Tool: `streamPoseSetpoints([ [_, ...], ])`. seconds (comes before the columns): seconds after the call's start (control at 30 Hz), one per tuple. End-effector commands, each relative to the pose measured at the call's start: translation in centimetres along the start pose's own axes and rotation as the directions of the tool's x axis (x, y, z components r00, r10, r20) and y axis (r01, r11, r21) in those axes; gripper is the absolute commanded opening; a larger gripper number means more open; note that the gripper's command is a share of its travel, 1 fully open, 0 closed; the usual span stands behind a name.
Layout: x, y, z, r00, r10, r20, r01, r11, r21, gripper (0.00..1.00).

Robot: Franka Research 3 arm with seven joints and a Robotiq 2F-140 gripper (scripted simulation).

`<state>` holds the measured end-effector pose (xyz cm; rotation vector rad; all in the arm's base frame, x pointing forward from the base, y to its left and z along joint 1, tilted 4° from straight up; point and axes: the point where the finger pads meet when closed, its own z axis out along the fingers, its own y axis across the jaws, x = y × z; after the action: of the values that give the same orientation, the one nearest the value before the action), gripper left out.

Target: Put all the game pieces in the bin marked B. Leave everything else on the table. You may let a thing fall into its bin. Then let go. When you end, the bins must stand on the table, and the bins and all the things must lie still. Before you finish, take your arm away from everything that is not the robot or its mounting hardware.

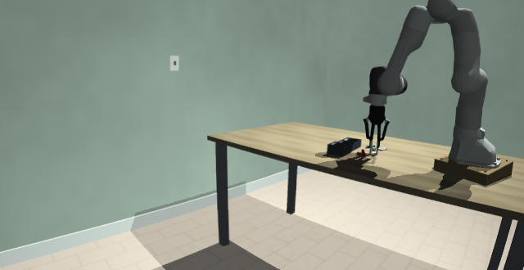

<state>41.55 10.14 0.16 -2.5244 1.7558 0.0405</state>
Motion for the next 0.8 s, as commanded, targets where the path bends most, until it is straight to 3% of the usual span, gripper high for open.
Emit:
streamPoseSetpoints([
  [0.0, -0.1, -0.1, 0.0, 1.000, 0.003, -0.001, -0.003, 1.000, 0.003, 0.13],
  [0.43, -0.1, -0.1, -0.7, 1.000, 0.003, -0.001, -0.003, 1.000, 0.003, 0.13],
  [0.77, -0.1, 0.0, -4.0, 1.000, 0.003, -0.001, -0.003, 1.000, 0.003, 0.13],
])
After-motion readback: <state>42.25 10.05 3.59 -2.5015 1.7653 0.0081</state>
